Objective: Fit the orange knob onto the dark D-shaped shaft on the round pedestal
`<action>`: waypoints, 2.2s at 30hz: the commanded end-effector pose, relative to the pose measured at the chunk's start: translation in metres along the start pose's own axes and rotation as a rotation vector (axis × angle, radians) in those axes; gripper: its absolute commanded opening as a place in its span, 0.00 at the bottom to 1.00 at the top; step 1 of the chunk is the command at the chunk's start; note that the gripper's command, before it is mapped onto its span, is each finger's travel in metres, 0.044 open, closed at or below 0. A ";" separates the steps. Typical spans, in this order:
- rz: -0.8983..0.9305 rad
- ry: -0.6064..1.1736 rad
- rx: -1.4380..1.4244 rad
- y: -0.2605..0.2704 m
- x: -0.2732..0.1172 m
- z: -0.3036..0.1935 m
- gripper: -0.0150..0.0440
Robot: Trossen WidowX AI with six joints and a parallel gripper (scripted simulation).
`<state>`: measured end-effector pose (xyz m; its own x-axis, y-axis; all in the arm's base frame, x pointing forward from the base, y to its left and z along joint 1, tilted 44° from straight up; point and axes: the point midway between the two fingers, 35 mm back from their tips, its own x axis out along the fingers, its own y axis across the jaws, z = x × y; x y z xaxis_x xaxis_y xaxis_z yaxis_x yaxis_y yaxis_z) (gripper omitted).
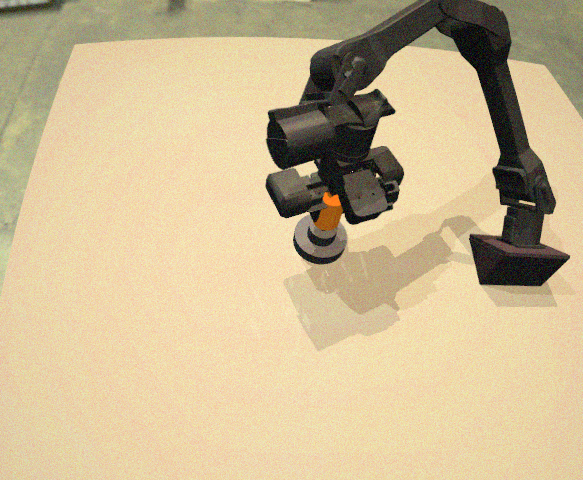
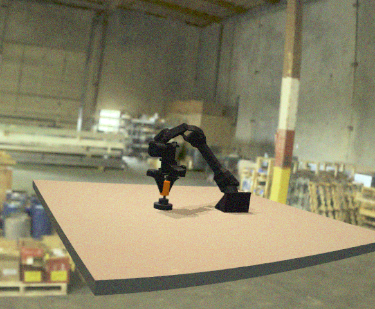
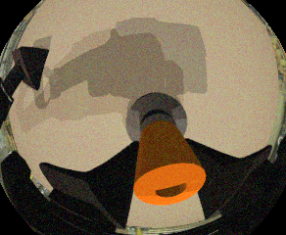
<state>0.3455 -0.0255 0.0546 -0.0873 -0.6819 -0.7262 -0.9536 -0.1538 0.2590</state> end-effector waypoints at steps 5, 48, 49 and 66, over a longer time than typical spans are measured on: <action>-0.001 0.002 -0.002 -0.001 0.001 0.000 0.25; 0.000 0.002 -0.212 -0.001 0.000 0.000 0.25; 0.000 0.002 -0.212 -0.001 0.000 0.000 0.25; 0.000 0.002 -0.421 -0.002 -0.003 -0.001 0.25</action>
<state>0.3472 -0.0241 0.0570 -0.0884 -0.6829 -0.7252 -0.7913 -0.3941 0.4675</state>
